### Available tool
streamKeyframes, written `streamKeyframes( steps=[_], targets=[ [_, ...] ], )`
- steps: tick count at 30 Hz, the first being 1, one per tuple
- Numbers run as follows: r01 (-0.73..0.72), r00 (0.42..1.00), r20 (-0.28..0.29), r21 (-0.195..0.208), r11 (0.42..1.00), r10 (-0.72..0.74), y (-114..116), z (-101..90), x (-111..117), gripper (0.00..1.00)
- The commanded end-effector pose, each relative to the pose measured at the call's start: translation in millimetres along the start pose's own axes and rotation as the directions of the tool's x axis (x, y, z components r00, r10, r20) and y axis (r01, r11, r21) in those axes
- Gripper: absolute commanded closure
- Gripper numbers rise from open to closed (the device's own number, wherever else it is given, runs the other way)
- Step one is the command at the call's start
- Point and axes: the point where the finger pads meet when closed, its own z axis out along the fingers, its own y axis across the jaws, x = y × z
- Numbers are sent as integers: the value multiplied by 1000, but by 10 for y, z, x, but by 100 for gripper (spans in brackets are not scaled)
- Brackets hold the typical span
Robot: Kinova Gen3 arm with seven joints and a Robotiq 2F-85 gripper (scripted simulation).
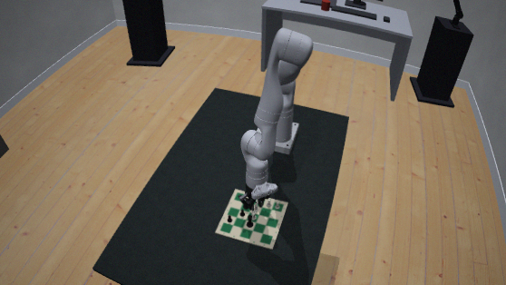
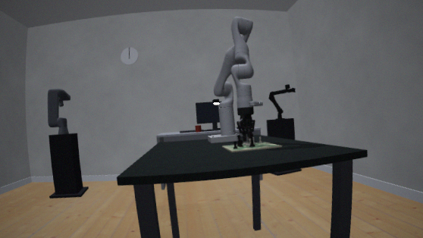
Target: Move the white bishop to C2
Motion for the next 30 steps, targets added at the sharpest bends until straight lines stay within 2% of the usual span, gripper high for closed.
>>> streamKeyframes(
  steps=[1, 16, 21, 29, 30],
  targets=[
    [0, 1000, -1, -1, 1000, 0, 3, -5, 4, 63],
    [0, 1000, -1, -1, 1000, 0, 3, -57, 4, 63],
    [0, 1000, -1, -1, 1000, 0, 3, -241, 4, 63],
    [0, 1000, -1, -1, 1000, 0, 3, -670, 3, 63],
    [0, 1000, -1, -1, 1000, 0, 3, -670, 3, 63]
  ],
)
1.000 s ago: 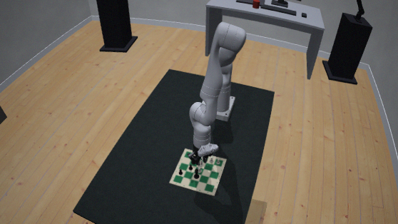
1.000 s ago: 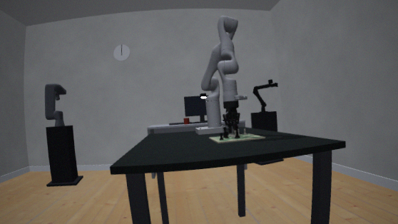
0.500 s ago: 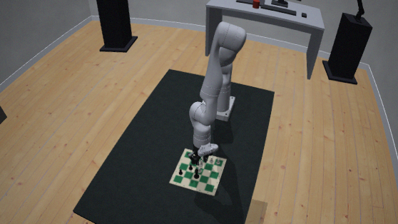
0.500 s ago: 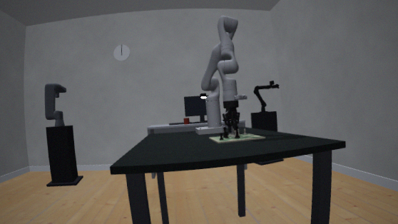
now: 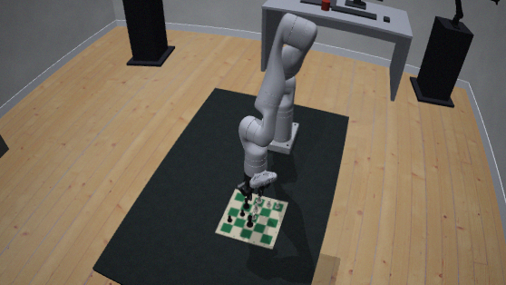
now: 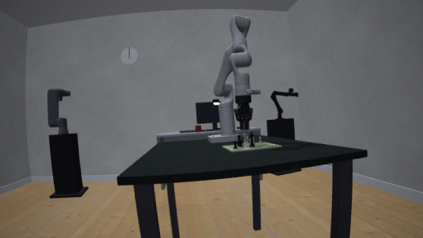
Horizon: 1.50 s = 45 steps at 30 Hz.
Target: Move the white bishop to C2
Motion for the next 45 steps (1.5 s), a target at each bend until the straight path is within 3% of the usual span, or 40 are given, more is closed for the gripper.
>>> streamKeyframes(
  steps=[1, 6, 12, 13, 37, 45],
  targets=[
    [13, 1000, -25, -10, 1000, -13, -10, -116, 96, 63],
    [13, 1000, -25, -10, 1000, -13, -12, -299, 91, 63],
    [13, 1000, -25, -10, 1000, -13, -12, -351, 90, 63],
    [13, 1000, -25, -10, 1000, -13, -12, -351, 90, 0],
    [13, 1000, -25, -10, 1000, -13, -12, -357, 90, 0],
    [13, 1000, -25, -10, 1000, -13, -14, -538, 85, 0]
  ],
)
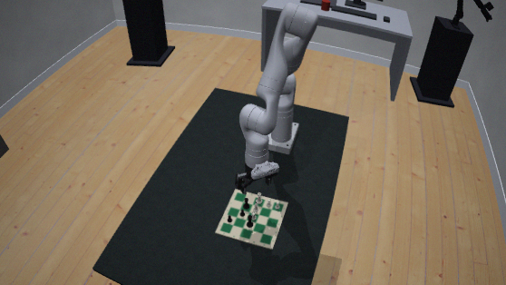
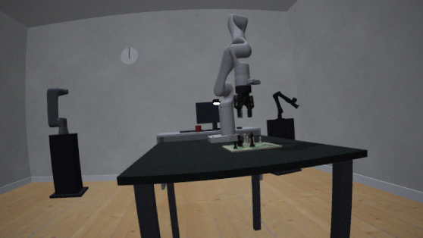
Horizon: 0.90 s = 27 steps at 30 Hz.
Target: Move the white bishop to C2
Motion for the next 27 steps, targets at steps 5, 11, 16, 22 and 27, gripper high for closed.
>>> streamKeyframes(
  steps=[5, 11, 16, 22, 27],
  targets=[
    [5, 1000, -14, -6, 1000, -5, 3, -299, 42, 0],
    [5, 1000, -14, -6, 1000, -5, 2, -459, 39, 0],
    [5, 1000, -14, -6, 1000, -5, 2, -582, 38, 0],
    [5, 1000, -14, -6, 1000, -5, 1, -606, 37, 0],
    [5, 1000, -14, -6, 1000, -5, 1, -606, 37, 0]
  ],
)
